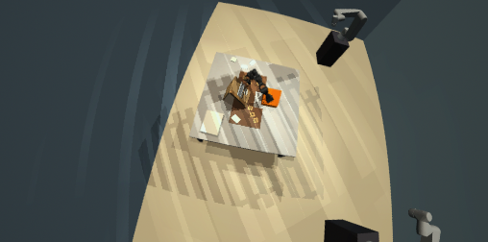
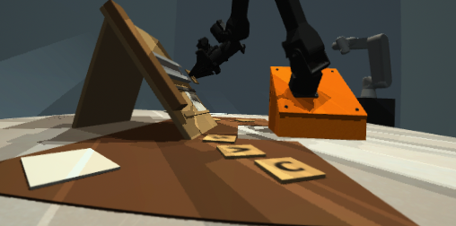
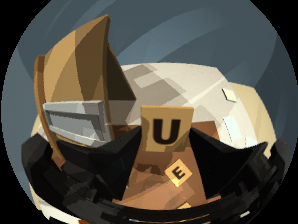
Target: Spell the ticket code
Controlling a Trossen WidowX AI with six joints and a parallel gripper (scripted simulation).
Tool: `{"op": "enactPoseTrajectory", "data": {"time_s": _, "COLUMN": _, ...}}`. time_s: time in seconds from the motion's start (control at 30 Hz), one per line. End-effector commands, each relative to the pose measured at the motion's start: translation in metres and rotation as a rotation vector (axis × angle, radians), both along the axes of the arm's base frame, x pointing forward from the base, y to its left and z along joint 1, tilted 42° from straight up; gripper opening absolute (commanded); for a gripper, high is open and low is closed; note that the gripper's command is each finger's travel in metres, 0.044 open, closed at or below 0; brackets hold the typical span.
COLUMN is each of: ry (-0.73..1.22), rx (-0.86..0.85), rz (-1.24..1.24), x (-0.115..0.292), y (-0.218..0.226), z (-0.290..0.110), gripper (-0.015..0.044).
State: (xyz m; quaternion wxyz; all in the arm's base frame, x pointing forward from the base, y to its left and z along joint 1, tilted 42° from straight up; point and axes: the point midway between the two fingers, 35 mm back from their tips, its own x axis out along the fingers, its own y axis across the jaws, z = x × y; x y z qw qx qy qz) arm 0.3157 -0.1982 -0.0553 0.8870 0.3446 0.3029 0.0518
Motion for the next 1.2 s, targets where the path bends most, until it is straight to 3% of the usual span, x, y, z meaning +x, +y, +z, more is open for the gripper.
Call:
{"op": "enactPoseTrajectory", "data": {"time_s": 0.0, "ry": 0.008, "rx": 0.006, "rz": -0.004, "x": -0.001, "y": 0.004, "z": 0.001, "gripper": 0.0000}}
{"op": "enactPoseTrajectory", "data": {"time_s": 1.17, "ry": 0.008, "rx": 0.008, "rz": -0.004, "x": 0.001, "y": 0.017, "z": 0.012, "gripper": 0.0000}}
